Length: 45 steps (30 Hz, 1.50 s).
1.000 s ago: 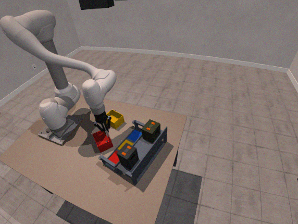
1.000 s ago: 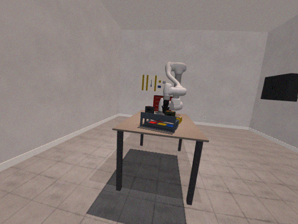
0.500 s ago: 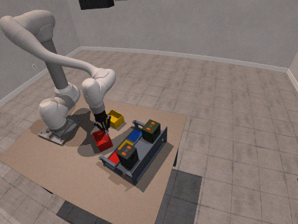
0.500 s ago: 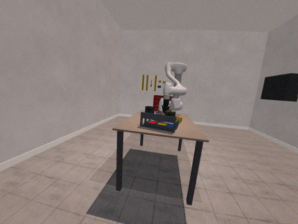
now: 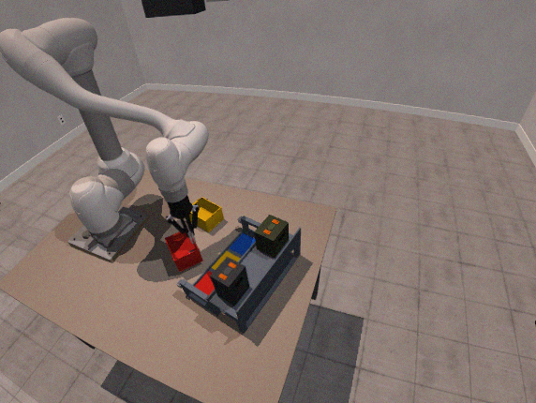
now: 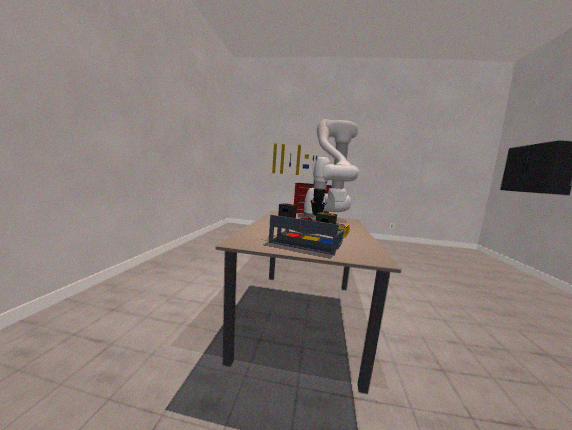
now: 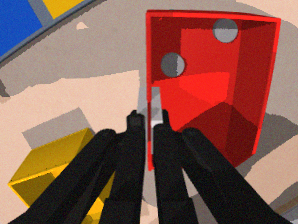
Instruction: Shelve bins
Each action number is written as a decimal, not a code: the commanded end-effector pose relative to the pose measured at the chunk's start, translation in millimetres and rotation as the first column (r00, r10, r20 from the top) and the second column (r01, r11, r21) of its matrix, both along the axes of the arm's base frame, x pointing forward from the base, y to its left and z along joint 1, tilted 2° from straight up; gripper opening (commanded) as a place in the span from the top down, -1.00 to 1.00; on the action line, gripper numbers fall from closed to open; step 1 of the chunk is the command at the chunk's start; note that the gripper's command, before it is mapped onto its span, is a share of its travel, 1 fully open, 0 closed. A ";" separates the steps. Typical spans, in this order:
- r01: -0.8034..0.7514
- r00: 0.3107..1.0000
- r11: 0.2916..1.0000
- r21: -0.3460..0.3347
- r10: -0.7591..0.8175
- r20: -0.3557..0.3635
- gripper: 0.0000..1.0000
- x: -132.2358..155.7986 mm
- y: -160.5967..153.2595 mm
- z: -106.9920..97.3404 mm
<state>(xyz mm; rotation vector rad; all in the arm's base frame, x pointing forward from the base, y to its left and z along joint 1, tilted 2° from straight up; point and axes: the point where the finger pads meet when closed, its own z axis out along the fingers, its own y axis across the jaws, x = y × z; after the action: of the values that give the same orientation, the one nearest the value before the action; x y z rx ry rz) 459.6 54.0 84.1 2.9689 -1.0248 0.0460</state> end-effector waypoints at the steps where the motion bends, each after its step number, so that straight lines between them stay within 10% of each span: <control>1: 0.000 1.000 1.000 0.000 0.000 0.000 0.80 -0.1 0.0 2.1; 45: 0.000 1.000 1.000 0.000 0.000 0.000 0.80 -1.3 0.5 47.1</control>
<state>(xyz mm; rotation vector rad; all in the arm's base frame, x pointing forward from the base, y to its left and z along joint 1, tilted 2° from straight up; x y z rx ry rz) 458.3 54.5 130.1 2.9689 -1.0248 0.0460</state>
